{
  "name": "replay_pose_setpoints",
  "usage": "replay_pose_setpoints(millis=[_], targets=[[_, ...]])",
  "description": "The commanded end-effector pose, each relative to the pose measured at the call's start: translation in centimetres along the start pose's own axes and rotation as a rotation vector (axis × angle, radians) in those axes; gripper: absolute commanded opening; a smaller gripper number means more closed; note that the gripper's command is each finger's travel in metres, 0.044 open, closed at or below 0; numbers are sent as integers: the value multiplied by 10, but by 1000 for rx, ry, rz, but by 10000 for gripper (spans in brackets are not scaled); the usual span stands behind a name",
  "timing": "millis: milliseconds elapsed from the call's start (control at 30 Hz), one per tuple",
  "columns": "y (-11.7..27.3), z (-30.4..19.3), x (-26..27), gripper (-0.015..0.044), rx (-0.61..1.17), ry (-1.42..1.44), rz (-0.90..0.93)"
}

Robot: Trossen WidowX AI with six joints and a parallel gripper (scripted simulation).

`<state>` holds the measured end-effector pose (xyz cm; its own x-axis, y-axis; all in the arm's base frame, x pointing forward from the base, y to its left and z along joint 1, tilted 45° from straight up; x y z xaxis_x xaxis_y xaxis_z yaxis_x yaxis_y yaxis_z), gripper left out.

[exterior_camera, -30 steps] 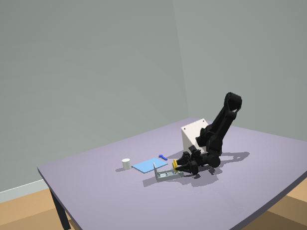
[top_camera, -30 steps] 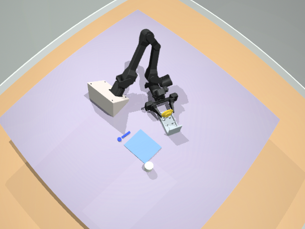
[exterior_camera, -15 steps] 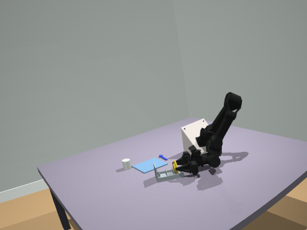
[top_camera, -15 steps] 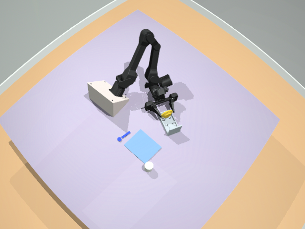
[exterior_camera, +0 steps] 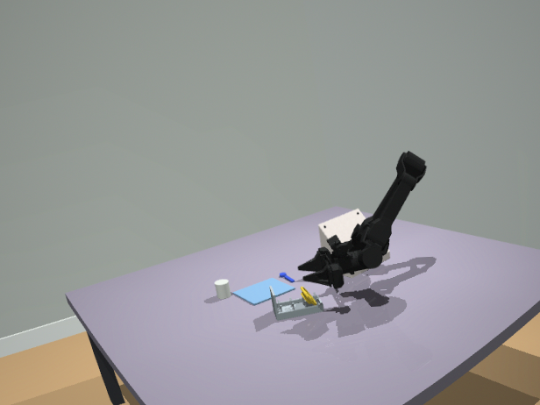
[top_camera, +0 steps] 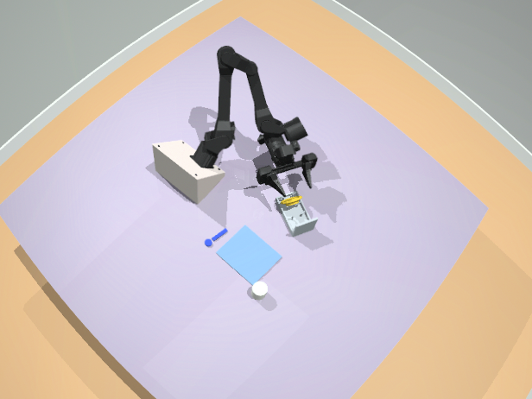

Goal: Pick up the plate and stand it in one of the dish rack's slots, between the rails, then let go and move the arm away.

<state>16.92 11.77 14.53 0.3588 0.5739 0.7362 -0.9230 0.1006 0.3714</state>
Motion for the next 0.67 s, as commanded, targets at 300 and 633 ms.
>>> replay_pose_setpoints(millis=[300,633], targets=[[-7,55,7,400,6,109,-39],[-33,69,2,400,137,360,-222]])
Point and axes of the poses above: the point midway between the two fingers, 35 mm back from their tips, its own y axis back along the fingers, its own x axis across the jaws, z = x × y, the point moved 9 cm from there along y, back along the fingers, and after that the axes turned 10 degrees about -y, right-handed, at the moved point
